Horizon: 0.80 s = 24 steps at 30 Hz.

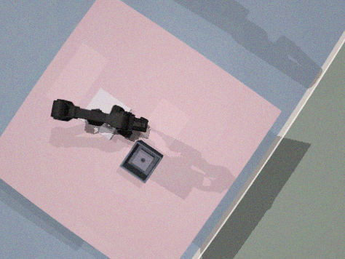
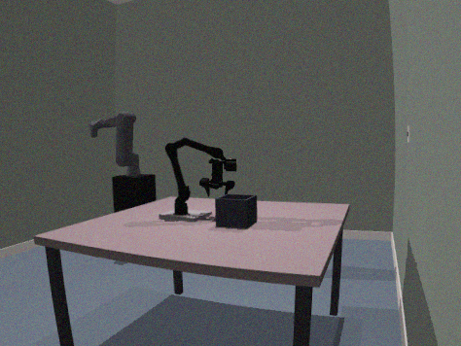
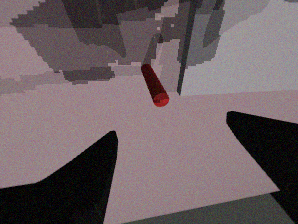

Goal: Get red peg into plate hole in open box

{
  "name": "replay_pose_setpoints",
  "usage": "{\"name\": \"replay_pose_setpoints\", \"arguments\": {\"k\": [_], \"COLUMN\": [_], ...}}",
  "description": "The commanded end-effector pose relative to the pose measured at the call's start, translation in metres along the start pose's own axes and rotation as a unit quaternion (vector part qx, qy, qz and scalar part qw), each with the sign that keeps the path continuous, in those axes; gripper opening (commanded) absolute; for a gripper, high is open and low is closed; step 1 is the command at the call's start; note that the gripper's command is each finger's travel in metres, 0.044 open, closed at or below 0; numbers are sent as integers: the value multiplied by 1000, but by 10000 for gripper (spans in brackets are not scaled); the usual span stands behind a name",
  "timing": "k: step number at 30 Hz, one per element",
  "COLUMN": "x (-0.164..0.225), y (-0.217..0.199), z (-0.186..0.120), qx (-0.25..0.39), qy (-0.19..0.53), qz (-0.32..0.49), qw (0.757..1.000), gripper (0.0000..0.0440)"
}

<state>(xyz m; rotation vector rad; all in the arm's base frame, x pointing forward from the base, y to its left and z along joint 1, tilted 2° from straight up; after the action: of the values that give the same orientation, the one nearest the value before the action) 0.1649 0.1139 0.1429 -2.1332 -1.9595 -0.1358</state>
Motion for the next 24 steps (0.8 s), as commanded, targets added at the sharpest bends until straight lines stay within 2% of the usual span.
{"name": "replay_pose_setpoints", "arguments": {"k": [1,14,18,24], "x": [-3,-13,-15,-15], "y": [-2,-3,0,5], "z": [10,46,55,61], "qx": [13,32,29,28], "qy": [-2,-14,-16,-18], "qz": [-3,-6,-10,-21], "qw": [1000,999,999,999], "gripper": [440,429,361,213]}}
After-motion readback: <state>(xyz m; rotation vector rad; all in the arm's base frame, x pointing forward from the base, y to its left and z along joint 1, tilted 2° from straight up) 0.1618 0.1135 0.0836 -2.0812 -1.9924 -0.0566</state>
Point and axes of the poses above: the point midway between the two fingers, 35 mm back from their tips, its own z axis out along the fingers, its own y axis across the jaws, x = y × z, the point moved 2 cm from there along -z, back along the fingers, and after that the axes turned 15 degrees about z, right-handed, at the moved point
